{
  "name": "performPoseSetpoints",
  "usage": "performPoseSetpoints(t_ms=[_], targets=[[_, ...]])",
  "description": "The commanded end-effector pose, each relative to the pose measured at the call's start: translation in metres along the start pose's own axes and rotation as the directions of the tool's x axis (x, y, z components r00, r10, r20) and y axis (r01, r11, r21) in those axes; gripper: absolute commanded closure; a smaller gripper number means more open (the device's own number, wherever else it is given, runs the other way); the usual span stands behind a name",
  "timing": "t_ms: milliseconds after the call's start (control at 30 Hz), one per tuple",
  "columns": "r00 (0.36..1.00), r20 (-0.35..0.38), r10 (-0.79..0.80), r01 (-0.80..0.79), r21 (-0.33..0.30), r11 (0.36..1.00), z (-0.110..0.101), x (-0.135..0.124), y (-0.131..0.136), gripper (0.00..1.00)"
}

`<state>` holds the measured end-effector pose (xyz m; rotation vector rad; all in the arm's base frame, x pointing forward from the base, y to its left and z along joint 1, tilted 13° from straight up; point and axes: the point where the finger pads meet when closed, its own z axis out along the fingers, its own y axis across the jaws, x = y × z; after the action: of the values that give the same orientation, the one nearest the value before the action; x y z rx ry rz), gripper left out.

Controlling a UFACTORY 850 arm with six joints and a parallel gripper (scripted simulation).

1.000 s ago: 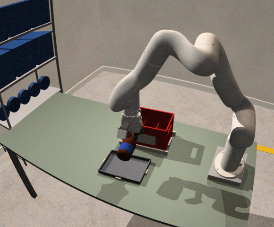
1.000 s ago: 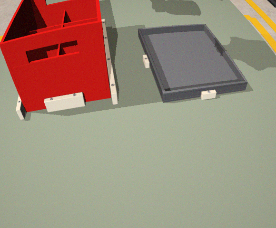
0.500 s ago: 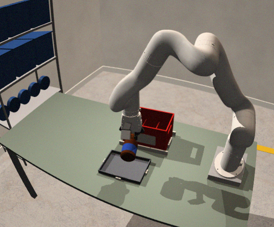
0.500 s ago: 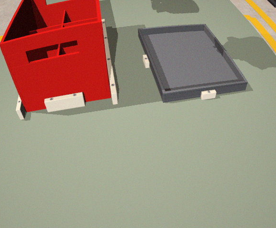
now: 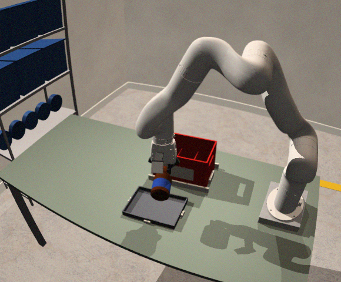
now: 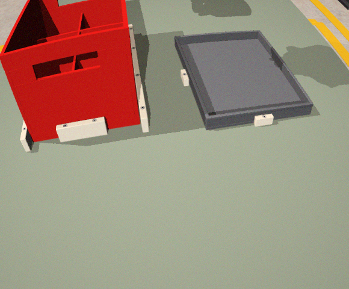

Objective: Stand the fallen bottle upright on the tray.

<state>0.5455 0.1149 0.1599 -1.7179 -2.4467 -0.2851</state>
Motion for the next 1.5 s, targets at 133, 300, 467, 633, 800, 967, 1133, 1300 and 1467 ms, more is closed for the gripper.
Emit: performPoseSetpoints(t_ms=[133,300,467,633,800,967,1133,1300,1467], targets=[[1.000,0.000,-0.016,0.016,-0.002,1.000,-0.0009,-0.0001,0.0009,1.00],[0.998,0.001,-0.069,0.069,-0.002,0.998,-0.0009,-0.0001,0.0009,1.00],[0.993,0.001,-0.115,0.115,-0.002,0.993,-0.0009,-0.0001,0.0009,1.00],[0.981,0.001,-0.193,0.193,-0.002,0.981,-0.0009,-0.0001,0.0009,1.00],[0.970,0.001,-0.245,0.245,-0.002,0.970,-0.0009,-0.0001,0.0009,1.00],[0.966,0.001,-0.257,0.257,-0.002,0.966,-0.0009,-0.0001,0.0009,1.00],[0.966,0.001,-0.259,0.259,-0.002,0.966,-0.0009,-0.0001,0.0009,1.00],[0.966,0.001,-0.259,0.259,-0.002,0.966,-0.0009,-0.0001,0.0009,1.00],[0.965,0.001,-0.261,0.261,-0.002,0.965,-0.0009,-0.0001,0.0009,1.00]])
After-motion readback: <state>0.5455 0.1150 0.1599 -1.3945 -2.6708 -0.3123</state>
